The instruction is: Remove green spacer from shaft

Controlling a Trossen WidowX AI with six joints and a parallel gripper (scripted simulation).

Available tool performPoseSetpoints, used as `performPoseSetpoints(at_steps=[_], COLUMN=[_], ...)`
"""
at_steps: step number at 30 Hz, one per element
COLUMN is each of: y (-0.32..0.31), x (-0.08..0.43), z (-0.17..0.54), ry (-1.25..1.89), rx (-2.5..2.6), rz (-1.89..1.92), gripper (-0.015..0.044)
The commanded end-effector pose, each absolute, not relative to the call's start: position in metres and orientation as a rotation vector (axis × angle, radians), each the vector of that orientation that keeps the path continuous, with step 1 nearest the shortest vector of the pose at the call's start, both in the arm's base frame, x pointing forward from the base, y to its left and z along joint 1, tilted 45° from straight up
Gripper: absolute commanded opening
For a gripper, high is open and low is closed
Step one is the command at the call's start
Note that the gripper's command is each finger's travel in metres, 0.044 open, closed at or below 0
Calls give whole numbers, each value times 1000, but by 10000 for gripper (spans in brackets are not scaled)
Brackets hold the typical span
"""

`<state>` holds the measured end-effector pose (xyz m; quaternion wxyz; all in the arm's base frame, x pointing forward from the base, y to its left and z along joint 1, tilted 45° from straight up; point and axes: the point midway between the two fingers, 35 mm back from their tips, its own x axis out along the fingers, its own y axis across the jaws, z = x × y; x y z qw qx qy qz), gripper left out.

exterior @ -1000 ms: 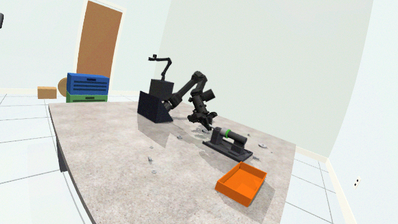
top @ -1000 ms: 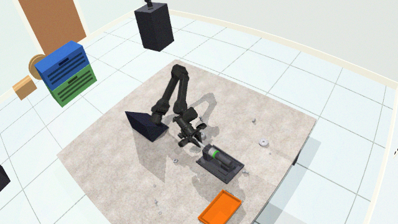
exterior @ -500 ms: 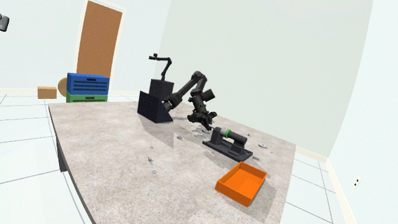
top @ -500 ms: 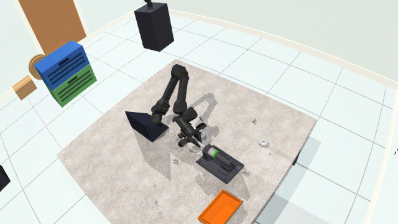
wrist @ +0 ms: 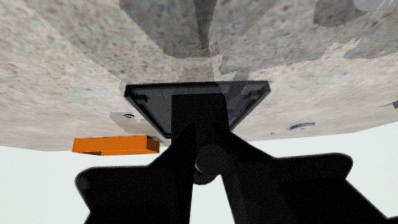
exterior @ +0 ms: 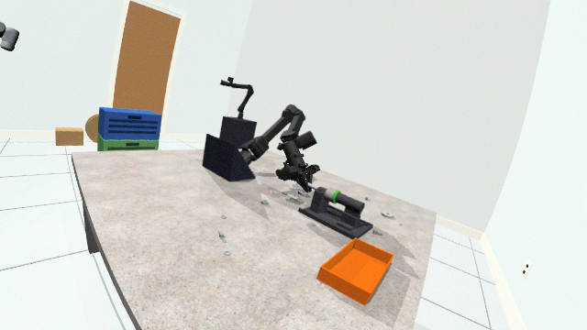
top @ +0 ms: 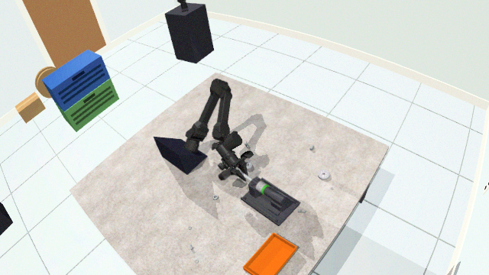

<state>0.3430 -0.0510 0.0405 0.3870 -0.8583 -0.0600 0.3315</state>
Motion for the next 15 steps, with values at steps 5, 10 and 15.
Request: performPoseSetpoints(at_steps=[5,10,15], y=[-51,-51,-51], x=[341,341,340], z=[40,40,40], ry=[-152,-152,-152], rx=[-2187,-2187,-2187], rz=[846,846,846], gripper=[0,0,0])
